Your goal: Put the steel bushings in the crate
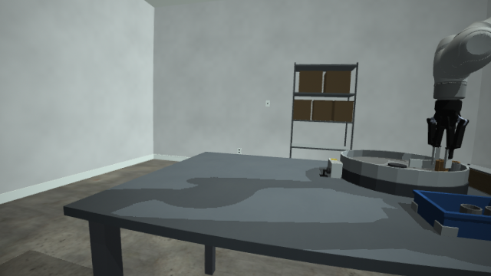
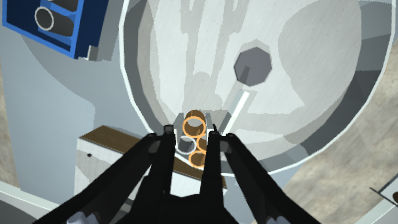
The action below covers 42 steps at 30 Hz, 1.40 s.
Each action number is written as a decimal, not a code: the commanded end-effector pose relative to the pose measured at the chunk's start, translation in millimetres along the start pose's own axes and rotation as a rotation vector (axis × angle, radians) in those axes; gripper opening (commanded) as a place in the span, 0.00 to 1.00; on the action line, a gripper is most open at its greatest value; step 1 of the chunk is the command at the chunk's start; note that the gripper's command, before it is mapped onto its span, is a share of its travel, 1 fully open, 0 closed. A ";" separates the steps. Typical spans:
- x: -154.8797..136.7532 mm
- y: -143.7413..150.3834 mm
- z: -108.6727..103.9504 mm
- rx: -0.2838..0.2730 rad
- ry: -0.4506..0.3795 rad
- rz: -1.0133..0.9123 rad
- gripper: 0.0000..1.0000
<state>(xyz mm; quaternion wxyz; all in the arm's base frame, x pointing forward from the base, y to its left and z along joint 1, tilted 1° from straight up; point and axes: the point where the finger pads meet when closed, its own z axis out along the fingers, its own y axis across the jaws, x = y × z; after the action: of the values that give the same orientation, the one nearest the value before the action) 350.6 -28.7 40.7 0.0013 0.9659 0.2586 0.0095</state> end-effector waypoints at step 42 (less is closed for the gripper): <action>0.9 -2.0 -61.3 0.002 0.001 0.000 0.00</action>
<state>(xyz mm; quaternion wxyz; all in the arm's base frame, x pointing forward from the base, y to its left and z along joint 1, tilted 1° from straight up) 350.4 -28.4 99.1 0.0009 0.9658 0.2591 0.0099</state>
